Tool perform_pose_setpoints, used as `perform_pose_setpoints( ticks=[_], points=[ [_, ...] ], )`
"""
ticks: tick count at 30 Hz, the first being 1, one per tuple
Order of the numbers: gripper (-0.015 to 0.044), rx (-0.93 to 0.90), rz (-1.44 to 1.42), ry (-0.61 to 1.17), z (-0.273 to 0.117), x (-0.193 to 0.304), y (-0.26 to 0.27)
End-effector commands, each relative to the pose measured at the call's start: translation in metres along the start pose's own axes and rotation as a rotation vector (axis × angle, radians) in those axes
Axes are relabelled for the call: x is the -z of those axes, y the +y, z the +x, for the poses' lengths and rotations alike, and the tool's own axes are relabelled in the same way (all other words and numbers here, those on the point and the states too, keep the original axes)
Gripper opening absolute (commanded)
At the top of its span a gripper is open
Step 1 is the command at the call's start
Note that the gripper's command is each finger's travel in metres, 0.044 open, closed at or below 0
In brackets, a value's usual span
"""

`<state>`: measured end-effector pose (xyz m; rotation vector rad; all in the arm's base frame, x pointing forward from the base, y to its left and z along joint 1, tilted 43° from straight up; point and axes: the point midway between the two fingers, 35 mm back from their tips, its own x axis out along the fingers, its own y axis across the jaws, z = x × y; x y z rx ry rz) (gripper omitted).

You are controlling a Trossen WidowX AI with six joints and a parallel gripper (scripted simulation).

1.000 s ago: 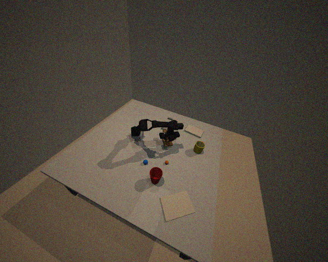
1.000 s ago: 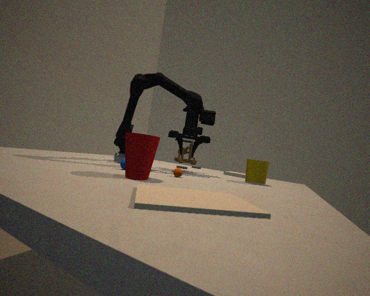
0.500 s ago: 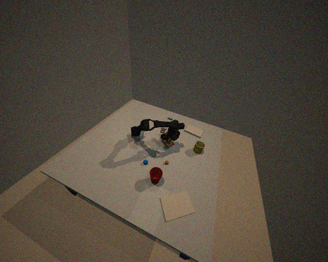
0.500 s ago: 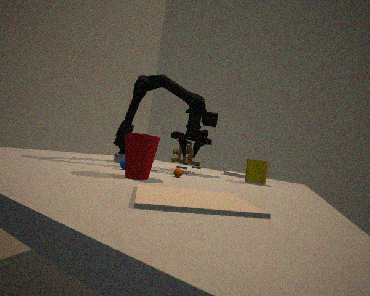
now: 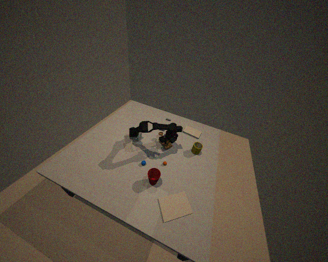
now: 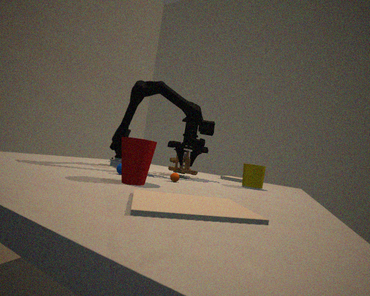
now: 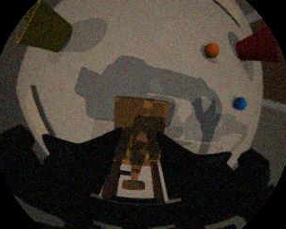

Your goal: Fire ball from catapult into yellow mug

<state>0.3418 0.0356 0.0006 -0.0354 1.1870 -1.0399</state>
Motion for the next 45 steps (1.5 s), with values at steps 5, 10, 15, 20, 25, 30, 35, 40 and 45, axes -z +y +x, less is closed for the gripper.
perform_pose_setpoints(
  ticks=[5, 10, 15, 20, 25, 30, 35, 40, 45],
  points=[
    [0.0000, -0.009, -0.005, -0.009, 0.009, -0.001, 0.002],
    [0.0000, -0.008, -0.005, -0.009, 0.017, -0.001, 0.001],
    [0.0000, -0.001, 0.001, -0.001, 0.019, 0.000, 0.000],
    [0.0053, -0.001, 0.001, -0.001, 0.019, 0.000, 0.000],
    [0.0184, -0.001, 0.001, -0.001, 0.019, 0.000, 0.000],
    [0.0315, -0.001, 0.001, -0.001, 0.019, 0.000, 0.000],
    [0.0440, -0.004, -0.001, 0.002, -0.015, -0.001, 0.004],
    [0.0440, -0.002, -0.002, 0.003, -0.078, 0.001, 0.000],
    [0.0440, -0.009, -0.006, -0.005, -0.069, 0.000, 0.002]
  ],
)
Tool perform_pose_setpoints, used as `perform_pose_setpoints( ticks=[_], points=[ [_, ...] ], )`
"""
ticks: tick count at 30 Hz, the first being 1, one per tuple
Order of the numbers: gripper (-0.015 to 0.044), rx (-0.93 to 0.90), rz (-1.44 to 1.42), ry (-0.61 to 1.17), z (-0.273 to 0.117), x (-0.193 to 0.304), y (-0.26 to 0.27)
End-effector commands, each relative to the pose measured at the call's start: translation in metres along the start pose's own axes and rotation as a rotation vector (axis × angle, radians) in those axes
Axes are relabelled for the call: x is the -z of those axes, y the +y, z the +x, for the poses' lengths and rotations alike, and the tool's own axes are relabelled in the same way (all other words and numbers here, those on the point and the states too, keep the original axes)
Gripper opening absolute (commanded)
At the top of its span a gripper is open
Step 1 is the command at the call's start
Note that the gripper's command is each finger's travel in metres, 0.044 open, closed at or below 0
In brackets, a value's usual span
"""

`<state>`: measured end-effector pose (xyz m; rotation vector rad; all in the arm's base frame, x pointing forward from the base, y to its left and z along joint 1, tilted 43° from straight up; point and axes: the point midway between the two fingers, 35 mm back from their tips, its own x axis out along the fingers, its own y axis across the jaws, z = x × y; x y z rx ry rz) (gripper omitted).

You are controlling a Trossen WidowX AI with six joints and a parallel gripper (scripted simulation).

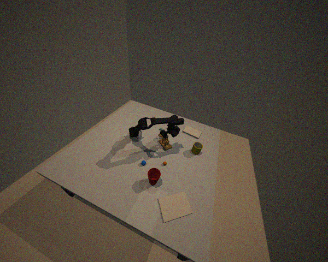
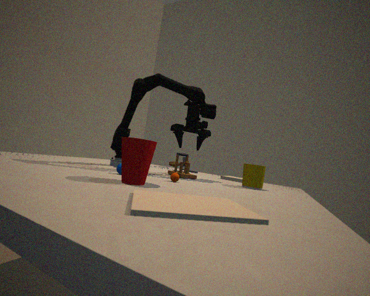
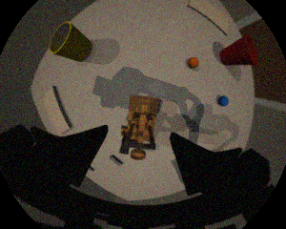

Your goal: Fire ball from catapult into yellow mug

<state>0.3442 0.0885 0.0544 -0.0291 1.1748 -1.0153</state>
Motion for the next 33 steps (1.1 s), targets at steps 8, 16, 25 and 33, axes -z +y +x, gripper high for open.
perform_pose_setpoints(
  ticks=[8, 16, 25, 33],
  points=[
    [0.0440, 0.015, -0.008, 0.005, 0.029, 0.001, -0.004],
    [0.0440, 0.016, -0.007, 0.004, 0.048, 0.001, -0.005],
    [0.0440, 0.016, -0.007, 0.004, 0.063, 0.001, -0.004],
    [0.0440, 0.016, -0.007, 0.004, 0.076, 0.001, -0.004]
  ],
)
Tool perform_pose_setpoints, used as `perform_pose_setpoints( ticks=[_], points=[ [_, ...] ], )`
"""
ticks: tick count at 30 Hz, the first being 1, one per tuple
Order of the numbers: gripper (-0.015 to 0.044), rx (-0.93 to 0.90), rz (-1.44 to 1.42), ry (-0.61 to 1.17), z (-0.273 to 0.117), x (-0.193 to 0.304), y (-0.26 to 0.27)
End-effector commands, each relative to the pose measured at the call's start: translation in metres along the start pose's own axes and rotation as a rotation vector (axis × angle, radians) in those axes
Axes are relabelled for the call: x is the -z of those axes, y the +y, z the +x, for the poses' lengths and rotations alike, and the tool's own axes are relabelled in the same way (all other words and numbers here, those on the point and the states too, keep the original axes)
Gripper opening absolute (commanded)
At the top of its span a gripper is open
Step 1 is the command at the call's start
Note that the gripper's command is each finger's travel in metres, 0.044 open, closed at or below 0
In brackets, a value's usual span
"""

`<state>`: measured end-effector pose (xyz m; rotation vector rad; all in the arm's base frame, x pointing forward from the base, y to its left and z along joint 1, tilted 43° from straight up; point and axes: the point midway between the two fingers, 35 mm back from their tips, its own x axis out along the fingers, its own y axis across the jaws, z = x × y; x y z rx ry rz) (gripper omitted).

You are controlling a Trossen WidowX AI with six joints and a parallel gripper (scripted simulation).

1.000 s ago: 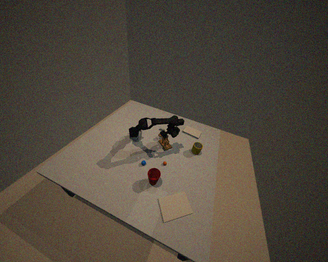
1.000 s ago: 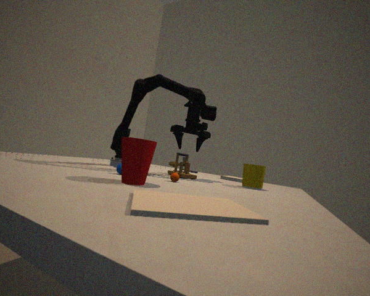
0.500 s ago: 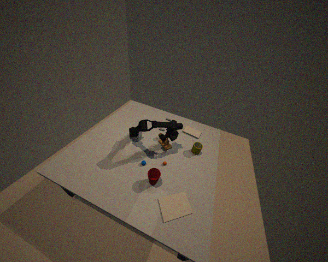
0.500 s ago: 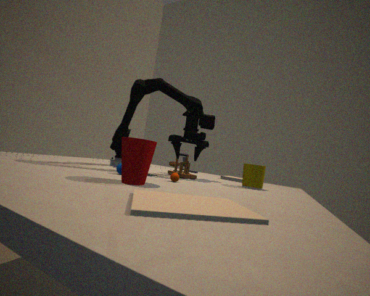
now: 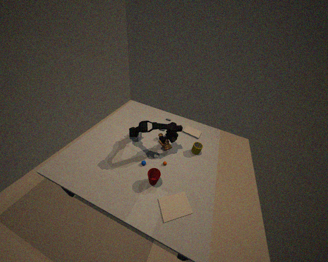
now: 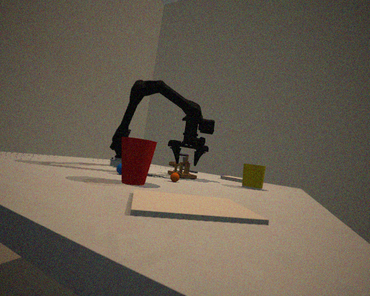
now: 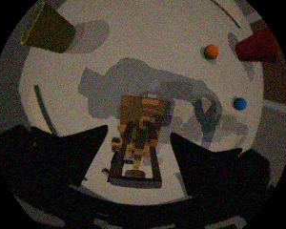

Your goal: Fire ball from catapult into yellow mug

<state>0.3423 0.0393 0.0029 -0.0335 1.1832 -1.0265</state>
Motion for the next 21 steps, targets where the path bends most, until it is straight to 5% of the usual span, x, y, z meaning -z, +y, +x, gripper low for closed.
perform_pose_setpoints(
  ticks=[1, 15, 21],
  points=[
    [0.0440, 0.003, -0.006, -0.004, 0.006, 0.000, -0.001],
    [0.0440, 0.005, -0.006, -0.005, 0.028, 0.000, -0.002],
    [0.0282, 0.002, 0.000, -0.001, 0.024, 0.000, -0.001]
  ],
)
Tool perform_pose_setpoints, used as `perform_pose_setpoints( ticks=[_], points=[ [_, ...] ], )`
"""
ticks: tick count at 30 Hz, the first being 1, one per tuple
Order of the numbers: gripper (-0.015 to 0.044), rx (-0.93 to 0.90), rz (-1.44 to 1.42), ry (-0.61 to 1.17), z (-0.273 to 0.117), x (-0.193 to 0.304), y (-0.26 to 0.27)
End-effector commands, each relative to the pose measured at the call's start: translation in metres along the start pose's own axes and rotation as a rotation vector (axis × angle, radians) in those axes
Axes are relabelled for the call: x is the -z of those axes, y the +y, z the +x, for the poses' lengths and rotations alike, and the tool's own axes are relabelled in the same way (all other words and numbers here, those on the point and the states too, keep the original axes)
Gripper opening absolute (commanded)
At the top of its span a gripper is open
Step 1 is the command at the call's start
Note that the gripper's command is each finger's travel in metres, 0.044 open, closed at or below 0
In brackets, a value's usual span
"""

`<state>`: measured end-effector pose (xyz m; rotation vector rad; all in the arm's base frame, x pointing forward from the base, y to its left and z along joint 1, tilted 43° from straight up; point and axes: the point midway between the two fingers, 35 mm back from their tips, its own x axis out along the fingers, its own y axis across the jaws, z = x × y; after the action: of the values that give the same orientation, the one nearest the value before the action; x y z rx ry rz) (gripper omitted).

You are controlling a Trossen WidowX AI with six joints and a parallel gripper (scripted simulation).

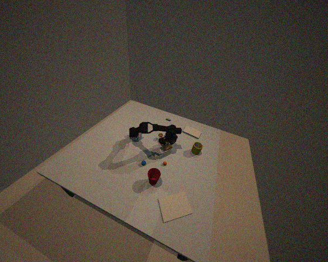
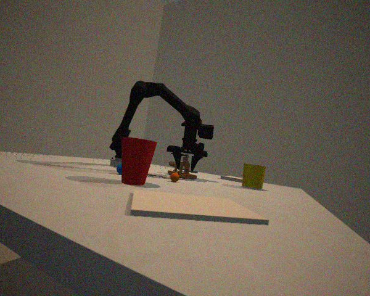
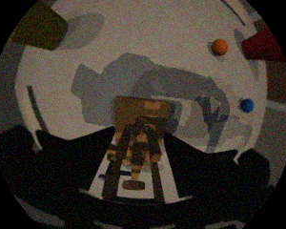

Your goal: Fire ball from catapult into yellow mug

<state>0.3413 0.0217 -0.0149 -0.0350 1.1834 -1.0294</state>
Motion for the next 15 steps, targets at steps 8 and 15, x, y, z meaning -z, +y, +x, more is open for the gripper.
perform_pose_setpoints(
  ticks=[8, 15],
  points=[
    [0.0131, -0.001, 0.000, -0.001, -0.001, 0.000, 0.000],
    [0.0006, -0.001, -0.001, 0.001, -0.039, 0.000, 0.001]
  ],
)
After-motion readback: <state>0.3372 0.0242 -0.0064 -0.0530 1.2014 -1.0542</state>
